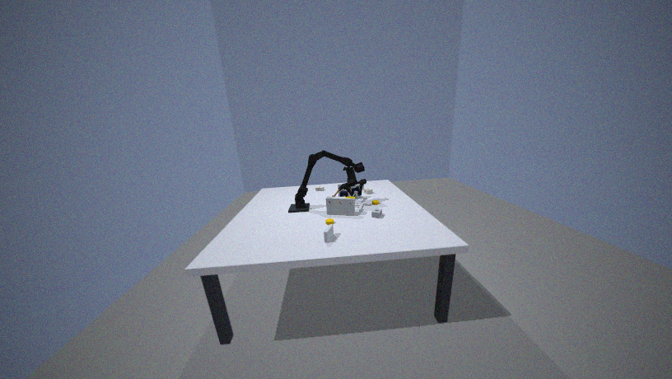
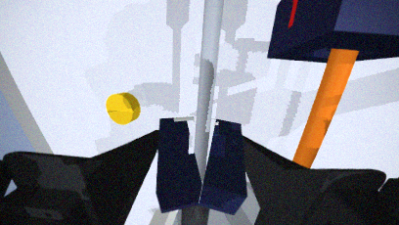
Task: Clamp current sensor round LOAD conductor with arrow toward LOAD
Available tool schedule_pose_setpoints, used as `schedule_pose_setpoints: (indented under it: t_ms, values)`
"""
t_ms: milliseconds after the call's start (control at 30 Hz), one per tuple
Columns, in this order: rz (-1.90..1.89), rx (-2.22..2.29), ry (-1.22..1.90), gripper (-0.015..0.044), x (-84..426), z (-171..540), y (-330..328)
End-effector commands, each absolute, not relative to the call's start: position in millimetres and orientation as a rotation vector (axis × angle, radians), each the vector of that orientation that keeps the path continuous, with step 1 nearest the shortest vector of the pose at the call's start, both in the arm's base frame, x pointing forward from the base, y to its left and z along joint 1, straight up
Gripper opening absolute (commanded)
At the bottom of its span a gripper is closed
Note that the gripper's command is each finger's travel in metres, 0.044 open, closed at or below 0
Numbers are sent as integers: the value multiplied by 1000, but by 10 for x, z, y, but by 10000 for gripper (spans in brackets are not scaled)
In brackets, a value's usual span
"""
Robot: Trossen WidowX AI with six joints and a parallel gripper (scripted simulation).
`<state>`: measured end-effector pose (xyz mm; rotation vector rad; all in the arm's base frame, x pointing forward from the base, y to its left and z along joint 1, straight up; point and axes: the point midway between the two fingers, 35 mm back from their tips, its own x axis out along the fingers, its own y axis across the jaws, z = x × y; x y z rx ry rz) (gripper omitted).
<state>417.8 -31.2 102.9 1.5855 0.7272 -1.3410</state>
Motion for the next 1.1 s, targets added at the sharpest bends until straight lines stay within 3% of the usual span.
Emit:
schedule_pose_setpoints:
  t_ms: [0, 167, 333, 1067]
  values:
    - [-1340, 1586, 727, 315, 4179, 1030, -311]
    - [-1316, 1591, 703, 440, 4176, 1058, -300]
    - [-1162, 1630, 552, 440, 4125, 1239, -229]
    - [-1106, 1637, 488, 440, 4237, 1028, -265]
